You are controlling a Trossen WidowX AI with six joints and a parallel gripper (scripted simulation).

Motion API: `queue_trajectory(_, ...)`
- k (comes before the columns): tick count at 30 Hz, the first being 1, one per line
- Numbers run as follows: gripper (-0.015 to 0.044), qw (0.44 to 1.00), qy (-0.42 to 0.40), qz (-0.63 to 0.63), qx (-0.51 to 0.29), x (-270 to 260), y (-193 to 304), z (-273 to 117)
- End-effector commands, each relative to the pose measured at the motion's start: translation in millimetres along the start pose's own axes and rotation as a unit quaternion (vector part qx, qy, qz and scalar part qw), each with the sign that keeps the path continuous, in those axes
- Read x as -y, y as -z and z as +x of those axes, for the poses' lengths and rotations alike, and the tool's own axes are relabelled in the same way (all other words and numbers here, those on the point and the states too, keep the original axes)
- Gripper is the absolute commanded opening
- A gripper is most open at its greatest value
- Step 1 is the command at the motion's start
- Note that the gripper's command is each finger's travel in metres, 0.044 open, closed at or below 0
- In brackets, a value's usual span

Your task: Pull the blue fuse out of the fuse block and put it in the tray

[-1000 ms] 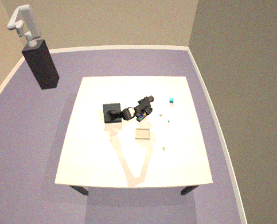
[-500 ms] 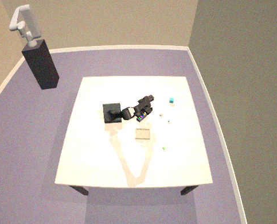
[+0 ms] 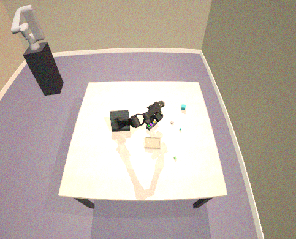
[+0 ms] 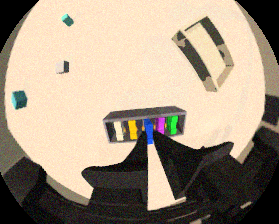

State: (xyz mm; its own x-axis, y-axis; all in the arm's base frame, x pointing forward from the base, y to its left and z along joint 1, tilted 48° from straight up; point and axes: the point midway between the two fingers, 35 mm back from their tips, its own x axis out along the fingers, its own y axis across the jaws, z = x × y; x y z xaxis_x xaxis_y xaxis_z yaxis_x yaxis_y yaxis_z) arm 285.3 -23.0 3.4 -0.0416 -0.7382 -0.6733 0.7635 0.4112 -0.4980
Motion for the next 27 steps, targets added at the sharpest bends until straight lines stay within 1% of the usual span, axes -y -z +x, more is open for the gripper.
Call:
queue_trajectory(1,0.0,1.0,-0.004,0.004,-0.001,-0.8,-0.9,-4.1)
queue_trajectory(27,0.0,1.0,-0.003,0.003,0.0,-0.5,-0.6,-17.0)
